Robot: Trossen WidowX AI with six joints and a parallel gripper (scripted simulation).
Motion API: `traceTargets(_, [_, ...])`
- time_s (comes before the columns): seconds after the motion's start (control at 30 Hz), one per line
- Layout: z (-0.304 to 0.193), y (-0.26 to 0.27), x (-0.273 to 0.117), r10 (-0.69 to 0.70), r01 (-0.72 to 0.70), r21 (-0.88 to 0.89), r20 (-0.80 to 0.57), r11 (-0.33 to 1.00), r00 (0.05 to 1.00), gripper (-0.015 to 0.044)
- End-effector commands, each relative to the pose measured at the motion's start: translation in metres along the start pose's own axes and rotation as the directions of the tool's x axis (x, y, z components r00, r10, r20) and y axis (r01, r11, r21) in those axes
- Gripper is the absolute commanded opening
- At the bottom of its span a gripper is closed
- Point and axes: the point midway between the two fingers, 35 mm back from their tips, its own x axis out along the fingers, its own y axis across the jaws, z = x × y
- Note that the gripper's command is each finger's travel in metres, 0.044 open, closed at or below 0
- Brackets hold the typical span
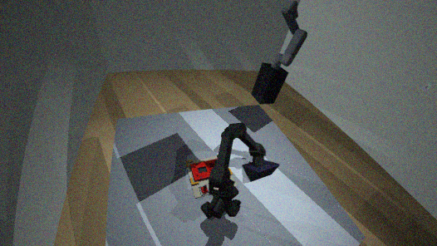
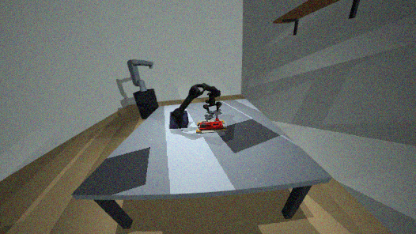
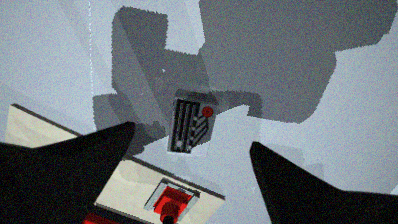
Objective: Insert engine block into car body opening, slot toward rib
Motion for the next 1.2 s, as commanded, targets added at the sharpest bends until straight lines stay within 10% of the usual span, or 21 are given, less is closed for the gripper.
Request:
traceTargets(0.0, [0.001,0.002,0.010,0.011,-0.011,-0.011,-0.007,1.000,1.000,0.0440])
traceTargets(0.3, [0.001,0.003,0.022,0.011,-0.011,-0.011,-0.008,1.000,1.000,0.0440])
traceTargets(0.67, [0.001,0.003,0.022,0.011,-0.011,-0.011,-0.008,1.000,1.000,0.0151])
traceTargets(1.17, [0.008,-0.003,0.009,-0.034,0.034,0.014,0.021,0.999,0.999,0.0000])
